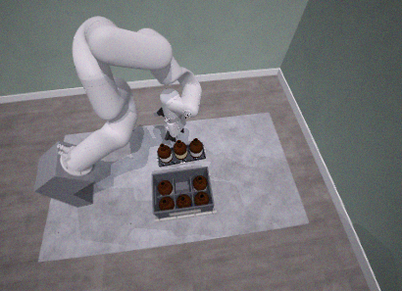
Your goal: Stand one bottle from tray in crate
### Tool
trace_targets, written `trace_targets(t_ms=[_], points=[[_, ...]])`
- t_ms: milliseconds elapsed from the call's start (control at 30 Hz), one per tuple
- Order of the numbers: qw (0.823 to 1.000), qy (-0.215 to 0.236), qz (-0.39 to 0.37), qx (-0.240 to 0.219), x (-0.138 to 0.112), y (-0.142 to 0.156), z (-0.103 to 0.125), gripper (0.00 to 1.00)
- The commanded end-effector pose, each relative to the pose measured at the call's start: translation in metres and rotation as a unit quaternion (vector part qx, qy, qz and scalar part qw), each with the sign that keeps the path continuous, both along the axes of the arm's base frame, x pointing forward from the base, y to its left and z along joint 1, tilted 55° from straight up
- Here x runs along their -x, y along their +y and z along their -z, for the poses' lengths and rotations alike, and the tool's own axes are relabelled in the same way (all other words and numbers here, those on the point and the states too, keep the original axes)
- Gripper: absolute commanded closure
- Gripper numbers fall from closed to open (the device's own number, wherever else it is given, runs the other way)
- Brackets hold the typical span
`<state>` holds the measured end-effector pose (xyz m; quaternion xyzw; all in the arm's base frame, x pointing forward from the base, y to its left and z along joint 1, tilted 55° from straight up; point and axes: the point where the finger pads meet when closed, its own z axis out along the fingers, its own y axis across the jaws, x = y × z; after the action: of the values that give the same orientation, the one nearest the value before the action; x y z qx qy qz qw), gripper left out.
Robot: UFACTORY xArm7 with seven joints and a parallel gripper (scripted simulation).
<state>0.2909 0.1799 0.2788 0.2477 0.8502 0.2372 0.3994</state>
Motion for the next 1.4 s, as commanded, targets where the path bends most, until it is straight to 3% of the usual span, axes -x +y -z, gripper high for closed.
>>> trace_targets(t_ms=[0,1367], points=[[1.0,-0.001,0.0,0.0,-0.001,0.001,0.0,0.35],[1.0,-0.001,0.0,0.0,-0.034,0.009,0.023,0.35]])
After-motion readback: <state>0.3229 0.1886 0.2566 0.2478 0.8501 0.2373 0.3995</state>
